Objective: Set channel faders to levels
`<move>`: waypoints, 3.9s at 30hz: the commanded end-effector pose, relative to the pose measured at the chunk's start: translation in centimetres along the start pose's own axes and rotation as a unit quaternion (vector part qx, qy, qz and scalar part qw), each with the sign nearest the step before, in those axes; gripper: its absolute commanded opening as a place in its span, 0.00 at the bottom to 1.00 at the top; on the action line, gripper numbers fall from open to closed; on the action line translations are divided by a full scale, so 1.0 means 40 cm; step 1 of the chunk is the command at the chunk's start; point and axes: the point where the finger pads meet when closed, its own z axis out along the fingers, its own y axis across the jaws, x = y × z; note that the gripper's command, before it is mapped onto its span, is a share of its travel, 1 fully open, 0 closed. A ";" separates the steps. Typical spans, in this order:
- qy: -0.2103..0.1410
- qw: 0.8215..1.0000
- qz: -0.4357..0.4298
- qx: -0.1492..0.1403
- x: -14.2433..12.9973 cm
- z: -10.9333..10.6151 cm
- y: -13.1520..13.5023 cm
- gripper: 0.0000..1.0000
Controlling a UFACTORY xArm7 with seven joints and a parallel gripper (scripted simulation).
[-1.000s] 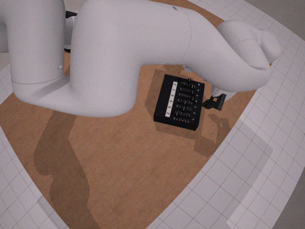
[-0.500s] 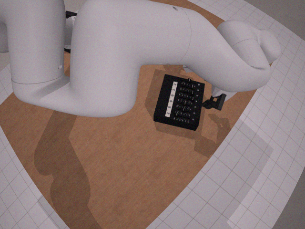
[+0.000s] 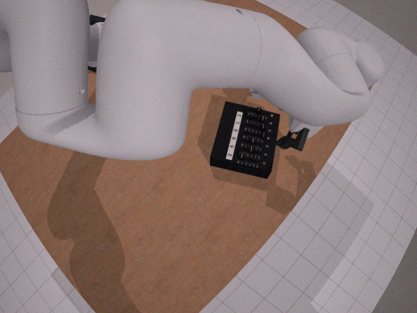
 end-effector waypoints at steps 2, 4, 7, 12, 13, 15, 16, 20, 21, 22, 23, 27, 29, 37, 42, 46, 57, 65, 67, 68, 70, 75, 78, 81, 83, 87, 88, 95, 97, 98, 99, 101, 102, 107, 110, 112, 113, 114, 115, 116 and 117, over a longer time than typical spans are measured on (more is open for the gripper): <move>-0.003 1.000 0.000 -0.001 -0.002 -0.007 0.001 1.00; -0.003 1.000 0.000 -0.001 -0.002 -0.007 0.001 1.00; -0.003 1.000 0.000 -0.001 -0.002 -0.007 0.001 1.00; -0.003 1.000 0.000 -0.001 -0.002 -0.007 0.001 1.00; -0.003 1.000 0.000 -0.001 -0.002 -0.007 0.001 1.00; -0.003 1.000 0.000 -0.001 -0.002 -0.007 0.001 1.00; -0.003 1.000 0.000 -0.001 -0.002 -0.007 0.001 1.00; -0.003 1.000 -0.005 -0.001 -0.001 -0.007 0.001 1.00; -0.003 1.000 -0.010 -0.001 0.000 -0.008 0.001 1.00; -0.004 1.000 -0.017 -0.001 0.000 -0.008 0.001 1.00; -0.005 1.000 -0.026 -0.001 0.002 -0.009 0.001 1.00; -0.010 0.996 -0.087 -0.002 0.011 -0.013 0.001 1.00; -0.015 0.991 -0.134 -0.002 0.018 -0.017 0.000 1.00; -0.035 0.943 -0.330 0.004 0.050 -0.035 -0.001 1.00; -0.047 0.881 -0.470 0.020 0.087 -0.055 -0.001 1.00; -0.052 0.818 -0.572 0.038 0.121 -0.073 -0.001 1.00; -0.049 0.608 -0.787 0.091 0.194 -0.102 0.000 1.00; -0.034 0.402 -0.906 0.131 0.230 -0.111 0.001 1.00; -0.032 0.375 -0.917 0.136 0.232 -0.112 0.001 1.00; -0.032 0.375 -0.917 0.136 0.232 -0.112 0.001 1.00; -0.031 0.275 -0.950 0.147 0.234 -0.112 0.001 1.00; -0.030 0.258 -0.954 0.149 0.235 -0.112 0.001 1.00; -0.030 0.258 -0.954 0.149 0.235 -0.112 0.001 1.00; -0.030 0.258 -0.954 0.149 0.235 -0.112 0.001 1.00; -0.030 0.258 -0.954 0.149 0.235 -0.112 0.001 1.00; -0.029 0.250 -0.956 0.149 0.235 -0.105 -0.005 1.00; -0.026 0.235 -0.960 0.150 0.234 -0.091 -0.018 1.00; 0.003 0.045 -0.988 0.150 0.253 0.073 -0.146 1.00; 0.006 0.020 -0.989 0.149 0.258 0.093 -0.159 1.00; 0.006 0.019 -0.989 0.149 0.259 0.095 -0.160 1.00; 0.006 0.019 -0.989 0.149 0.259 0.095 -0.160 0.00; 0.006 0.019 -0.989 0.149 0.259 0.095 -0.160 0.00; 0.006 0.019 -0.989 0.149 0.259 0.095 -0.160 0.00; 0.006 0.019 -0.989 0.149 0.259 0.095 -0.160 0.00; 0.006 0.019 -0.989 0.149 0.259 0.095 -0.160 0.00; 0.006 0.019 -0.989 0.149 0.259 0.095 -0.160 0.00; 0.006 0.019 -0.989 0.149 0.259 0.095 -0.160 0.00; 0.006 0.019 -0.989 0.149 0.259 0.095 -0.160 0.00; 0.006 0.019 -0.989 0.149 0.259 0.095 -0.160 0.00; 0.006 0.019 -0.989 0.149 0.259 0.095 -0.160 0.00; 0.006 0.019 -0.989 0.149 0.259 0.095 -0.160 0.00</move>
